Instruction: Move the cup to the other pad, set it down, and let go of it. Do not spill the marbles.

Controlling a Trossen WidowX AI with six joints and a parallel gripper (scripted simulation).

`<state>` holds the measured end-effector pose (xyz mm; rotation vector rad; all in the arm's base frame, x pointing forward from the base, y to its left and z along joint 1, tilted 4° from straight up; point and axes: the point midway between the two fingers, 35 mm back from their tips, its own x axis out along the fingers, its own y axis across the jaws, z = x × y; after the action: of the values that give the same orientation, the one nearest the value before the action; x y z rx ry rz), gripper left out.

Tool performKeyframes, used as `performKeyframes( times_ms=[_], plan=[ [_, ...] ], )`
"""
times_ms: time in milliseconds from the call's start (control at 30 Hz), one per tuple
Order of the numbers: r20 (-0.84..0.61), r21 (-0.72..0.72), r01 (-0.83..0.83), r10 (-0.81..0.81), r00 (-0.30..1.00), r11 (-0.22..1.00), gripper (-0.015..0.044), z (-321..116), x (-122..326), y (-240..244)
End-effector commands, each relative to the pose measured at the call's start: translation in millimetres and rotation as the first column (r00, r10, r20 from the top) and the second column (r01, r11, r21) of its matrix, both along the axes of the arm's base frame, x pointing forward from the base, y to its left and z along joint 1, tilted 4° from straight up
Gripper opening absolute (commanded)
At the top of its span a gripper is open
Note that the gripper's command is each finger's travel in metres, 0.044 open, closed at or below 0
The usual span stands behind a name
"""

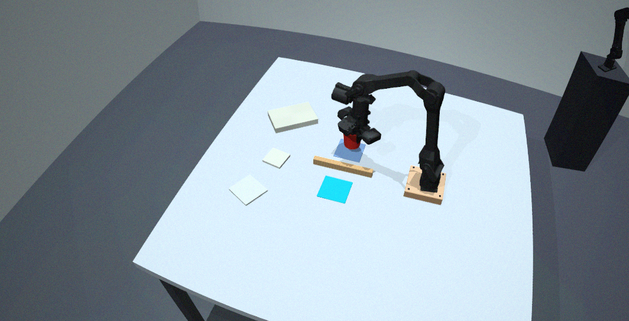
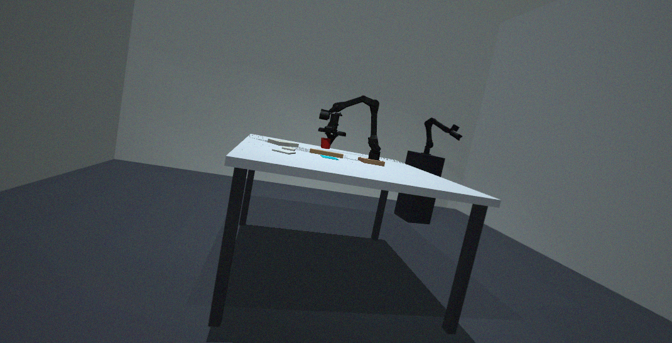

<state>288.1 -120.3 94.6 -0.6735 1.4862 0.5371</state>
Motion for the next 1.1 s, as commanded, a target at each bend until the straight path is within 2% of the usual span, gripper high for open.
performKeyframes(
  times_ms=[0, 1067],
  plan=[
    [0.004, -0.005, 0.003, -0.002, 1.000, 1.000, 0.0000, 16.9, -0.5, 1.4],
    [0.004, -0.001, 0.000, 0.000, 1.000, 1.000, 0.0000, 17.2, 0.6, 10.2]
  ],
)
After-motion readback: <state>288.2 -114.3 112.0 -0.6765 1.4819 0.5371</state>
